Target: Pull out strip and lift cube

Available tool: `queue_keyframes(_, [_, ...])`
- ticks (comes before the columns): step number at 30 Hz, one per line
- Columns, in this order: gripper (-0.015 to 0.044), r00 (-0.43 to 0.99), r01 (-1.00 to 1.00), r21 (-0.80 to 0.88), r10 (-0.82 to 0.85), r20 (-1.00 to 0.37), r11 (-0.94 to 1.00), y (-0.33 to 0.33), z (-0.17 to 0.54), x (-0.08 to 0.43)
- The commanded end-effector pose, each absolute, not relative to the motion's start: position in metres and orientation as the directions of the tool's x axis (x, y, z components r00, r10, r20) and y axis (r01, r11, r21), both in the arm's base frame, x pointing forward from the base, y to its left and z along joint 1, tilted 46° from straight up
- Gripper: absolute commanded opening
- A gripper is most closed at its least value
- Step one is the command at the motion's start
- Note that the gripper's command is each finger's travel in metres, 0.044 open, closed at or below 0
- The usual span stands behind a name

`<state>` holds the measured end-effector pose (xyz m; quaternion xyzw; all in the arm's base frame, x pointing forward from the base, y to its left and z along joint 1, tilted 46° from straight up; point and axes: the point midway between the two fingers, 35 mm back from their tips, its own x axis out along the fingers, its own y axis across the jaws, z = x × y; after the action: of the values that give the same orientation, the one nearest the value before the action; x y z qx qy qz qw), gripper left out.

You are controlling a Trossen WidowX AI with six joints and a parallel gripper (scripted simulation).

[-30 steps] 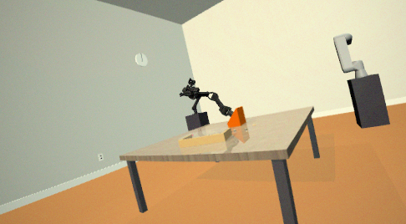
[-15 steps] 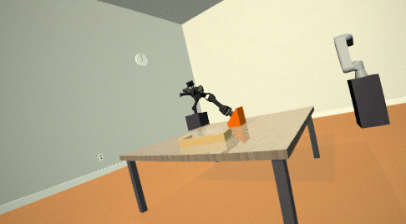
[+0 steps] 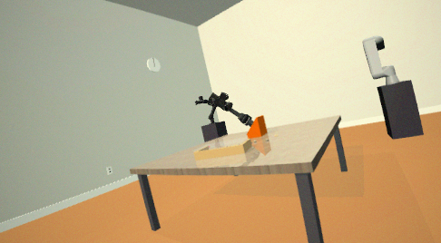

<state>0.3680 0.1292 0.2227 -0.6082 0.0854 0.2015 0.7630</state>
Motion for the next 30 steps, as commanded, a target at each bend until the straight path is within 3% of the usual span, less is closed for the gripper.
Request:
queue_keyframes(1, [0.04,0.884,-0.349,-0.784,-0.099,-0.458,0.513,0.116,0.151,0.353])
queue_keyframes(10, [0.04,0.835,0.037,-0.713,-0.414,-0.363,0.7,0.095,0.108,0.317])
queue_keyframes(29, [0.04,0.834,0.042,-0.712,-0.417,-0.361,0.701,0.095,0.108,0.317])
queue_keyframes(30, [0.0374,0.831,0.039,-0.713,-0.419,-0.365,0.7,0.095,0.107,0.318])
